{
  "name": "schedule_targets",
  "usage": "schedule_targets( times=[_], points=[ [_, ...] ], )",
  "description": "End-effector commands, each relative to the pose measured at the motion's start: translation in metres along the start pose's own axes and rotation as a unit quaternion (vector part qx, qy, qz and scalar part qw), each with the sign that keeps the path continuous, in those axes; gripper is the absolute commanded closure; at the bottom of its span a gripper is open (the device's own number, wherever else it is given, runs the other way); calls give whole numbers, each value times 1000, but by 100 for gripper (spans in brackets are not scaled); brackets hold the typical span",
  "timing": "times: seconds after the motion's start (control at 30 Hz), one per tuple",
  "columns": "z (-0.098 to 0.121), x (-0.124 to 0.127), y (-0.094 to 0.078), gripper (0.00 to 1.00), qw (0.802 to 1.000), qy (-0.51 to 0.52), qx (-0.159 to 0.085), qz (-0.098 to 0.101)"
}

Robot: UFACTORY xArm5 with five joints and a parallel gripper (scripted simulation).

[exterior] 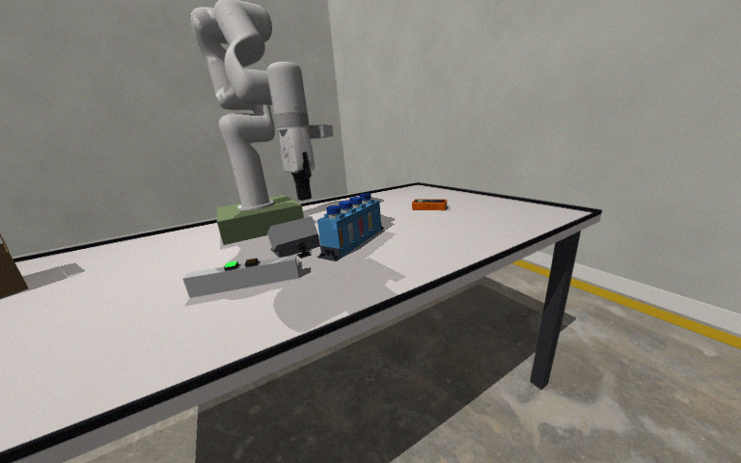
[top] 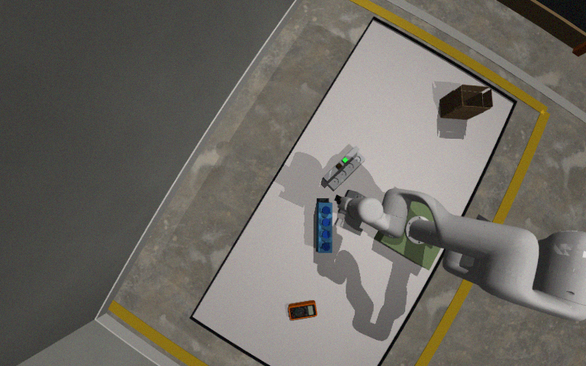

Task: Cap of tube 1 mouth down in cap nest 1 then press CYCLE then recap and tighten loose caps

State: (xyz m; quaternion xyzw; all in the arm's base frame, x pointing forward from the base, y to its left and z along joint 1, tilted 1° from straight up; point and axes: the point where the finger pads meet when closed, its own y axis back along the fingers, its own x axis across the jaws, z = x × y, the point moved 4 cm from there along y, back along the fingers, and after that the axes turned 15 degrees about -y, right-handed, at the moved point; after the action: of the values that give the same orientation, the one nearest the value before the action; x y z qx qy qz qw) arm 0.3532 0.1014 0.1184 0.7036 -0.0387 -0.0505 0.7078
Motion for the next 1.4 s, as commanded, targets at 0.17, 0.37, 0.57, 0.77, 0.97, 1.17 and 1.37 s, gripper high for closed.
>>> schedule_targets(
  times=[0.17, 0.37, 0.57, 0.77, 0.97, 1.17, 1.37],
  points=[
    [41, -32, -23, 100, 1000, 0, -3, 6],
    [65, -52, -38, 100, 1000, 0, -3, 6],
    [73, -58, -42, 100, 1000, 0, -3, 6],
    [73, -58, -42, 100, 1000, 0, -3, 6],
    [73, -58, -57, 100, 1000, 0, -3, 6],
    [73, -58, -60, 100, 1000, 0, -3, 6],
    [73, -58, -60, 100, 1000, 0, -3, 6]
  ],
)
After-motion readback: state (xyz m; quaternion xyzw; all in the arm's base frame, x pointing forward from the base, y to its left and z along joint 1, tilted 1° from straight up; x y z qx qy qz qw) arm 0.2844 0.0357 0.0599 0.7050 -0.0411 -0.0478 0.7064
